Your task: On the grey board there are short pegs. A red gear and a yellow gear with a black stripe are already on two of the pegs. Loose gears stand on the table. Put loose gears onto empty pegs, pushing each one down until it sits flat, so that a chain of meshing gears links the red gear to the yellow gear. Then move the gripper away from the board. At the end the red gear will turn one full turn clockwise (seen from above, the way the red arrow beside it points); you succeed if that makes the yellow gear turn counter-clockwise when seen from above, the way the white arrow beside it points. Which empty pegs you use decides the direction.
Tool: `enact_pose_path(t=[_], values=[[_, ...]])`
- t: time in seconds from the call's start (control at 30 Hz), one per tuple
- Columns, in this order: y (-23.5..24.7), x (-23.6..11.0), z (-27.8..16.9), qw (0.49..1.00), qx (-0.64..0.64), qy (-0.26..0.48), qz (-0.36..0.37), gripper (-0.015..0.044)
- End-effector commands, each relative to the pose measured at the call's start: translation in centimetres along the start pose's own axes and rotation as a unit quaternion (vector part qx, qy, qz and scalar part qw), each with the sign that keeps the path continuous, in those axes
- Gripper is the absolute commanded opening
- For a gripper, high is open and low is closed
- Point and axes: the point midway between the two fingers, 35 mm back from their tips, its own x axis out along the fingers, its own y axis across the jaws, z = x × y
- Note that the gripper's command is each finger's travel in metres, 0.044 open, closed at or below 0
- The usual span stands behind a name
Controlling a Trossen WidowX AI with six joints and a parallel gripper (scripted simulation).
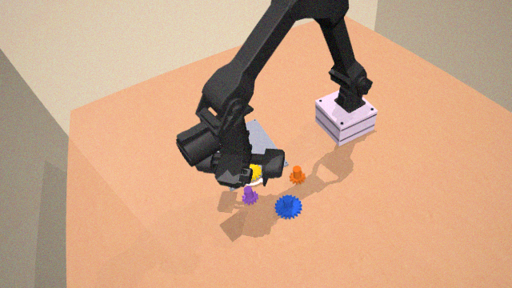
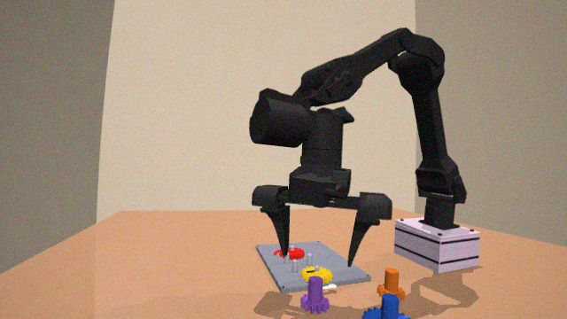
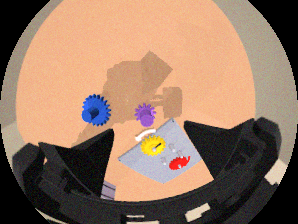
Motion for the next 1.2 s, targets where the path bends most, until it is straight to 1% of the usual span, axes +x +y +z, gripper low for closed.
enact_pose_path(t=[0.0,0.63,0.77,1.17], values=[[0.1,1.1,-0.1,1.0,-0.004,0.003,0.005,0.044],[0.0,3.8,-0.1,1.0,-0.004,0.003,0.005,0.044],[0.0,3.9,-0.1,1.0,-0.004,0.003,0.005,0.044],[0.0,3.9,-0.1,1.0,-0.004,0.003,0.005,0.0125]])
